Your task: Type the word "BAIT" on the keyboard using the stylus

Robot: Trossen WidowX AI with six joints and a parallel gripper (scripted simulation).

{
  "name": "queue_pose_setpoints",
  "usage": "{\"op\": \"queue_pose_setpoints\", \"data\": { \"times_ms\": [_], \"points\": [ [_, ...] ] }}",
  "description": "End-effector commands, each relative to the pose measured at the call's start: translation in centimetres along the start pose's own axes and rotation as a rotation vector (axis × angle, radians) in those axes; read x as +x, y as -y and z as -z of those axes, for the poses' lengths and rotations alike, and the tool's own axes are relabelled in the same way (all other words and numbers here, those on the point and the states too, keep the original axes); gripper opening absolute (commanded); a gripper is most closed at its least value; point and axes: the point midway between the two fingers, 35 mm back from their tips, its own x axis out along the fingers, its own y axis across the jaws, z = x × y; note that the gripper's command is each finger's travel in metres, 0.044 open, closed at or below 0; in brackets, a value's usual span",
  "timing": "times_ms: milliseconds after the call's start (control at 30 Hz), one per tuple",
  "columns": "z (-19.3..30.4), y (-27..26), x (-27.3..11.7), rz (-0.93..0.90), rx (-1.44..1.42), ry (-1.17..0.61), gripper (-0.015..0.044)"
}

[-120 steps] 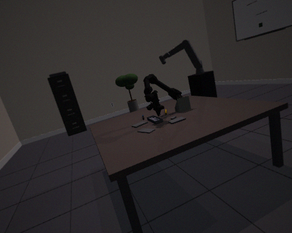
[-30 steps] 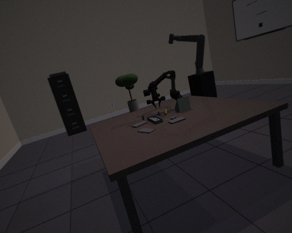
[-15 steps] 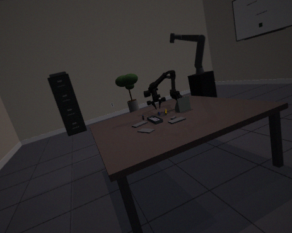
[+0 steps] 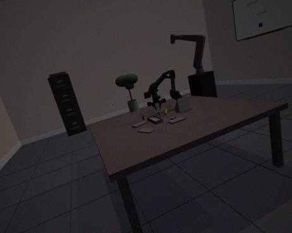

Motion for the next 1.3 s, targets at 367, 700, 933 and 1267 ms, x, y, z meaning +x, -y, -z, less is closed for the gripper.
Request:
{"op": "queue_pose_setpoints", "data": {
  "times_ms": [367,700,933,1267],
  "points": [
    [0.5,-0.1,1.1,-0.004,-0.004,0.005,0.015],
    [0.8,-0.1,1.8,-0.004,-0.004,0.004,0.015],
    [1.1,-0.1,2.2,-0.004,-0.004,0.004,0.015],
    [1.5,-0.1,2.9,-0.004,-0.004,0.004,0.015]
  ]
}}
